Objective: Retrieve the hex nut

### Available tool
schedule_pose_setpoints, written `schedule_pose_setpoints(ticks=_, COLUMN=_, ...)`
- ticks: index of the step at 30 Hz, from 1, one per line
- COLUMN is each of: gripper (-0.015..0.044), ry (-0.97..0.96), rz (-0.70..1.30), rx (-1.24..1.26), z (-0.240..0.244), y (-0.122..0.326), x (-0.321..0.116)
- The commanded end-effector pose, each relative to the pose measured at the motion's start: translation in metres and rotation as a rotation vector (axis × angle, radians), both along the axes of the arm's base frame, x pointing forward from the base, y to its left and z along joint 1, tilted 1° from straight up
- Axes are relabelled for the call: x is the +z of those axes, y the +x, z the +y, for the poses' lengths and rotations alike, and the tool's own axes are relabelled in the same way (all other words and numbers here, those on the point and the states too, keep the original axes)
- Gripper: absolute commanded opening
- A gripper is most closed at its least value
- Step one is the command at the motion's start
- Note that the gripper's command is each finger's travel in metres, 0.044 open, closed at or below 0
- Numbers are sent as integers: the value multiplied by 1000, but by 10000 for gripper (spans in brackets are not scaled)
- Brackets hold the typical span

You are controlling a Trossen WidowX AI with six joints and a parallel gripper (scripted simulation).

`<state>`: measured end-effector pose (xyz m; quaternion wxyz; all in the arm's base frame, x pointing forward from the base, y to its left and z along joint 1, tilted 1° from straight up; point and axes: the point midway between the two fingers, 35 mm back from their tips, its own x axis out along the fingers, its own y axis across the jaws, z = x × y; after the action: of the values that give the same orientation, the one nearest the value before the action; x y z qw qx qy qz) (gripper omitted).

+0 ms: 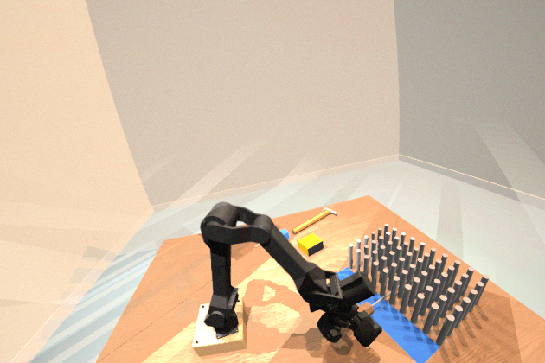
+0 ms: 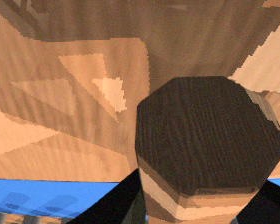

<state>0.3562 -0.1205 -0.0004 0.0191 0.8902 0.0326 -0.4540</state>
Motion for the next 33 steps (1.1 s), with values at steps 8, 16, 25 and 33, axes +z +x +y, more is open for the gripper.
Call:
schedule_pose_setpoints(ticks=8, gripper=0, ry=-1, rz=-4, rx=7, z=0, y=-7, x=0)
schedule_pose_setpoints(ticks=16, gripper=0, ry=-1, rz=-3, rx=7, z=-1, y=-13, x=0)
schedule_pose_setpoints(ticks=25, gripper=0, ry=-1, rz=-3, rx=7, z=-1, y=-19, x=0)
schedule_pose_setpoints(ticks=33, gripper=0, ry=-1, rz=-2, rx=7, z=-2, y=-25, x=-1)
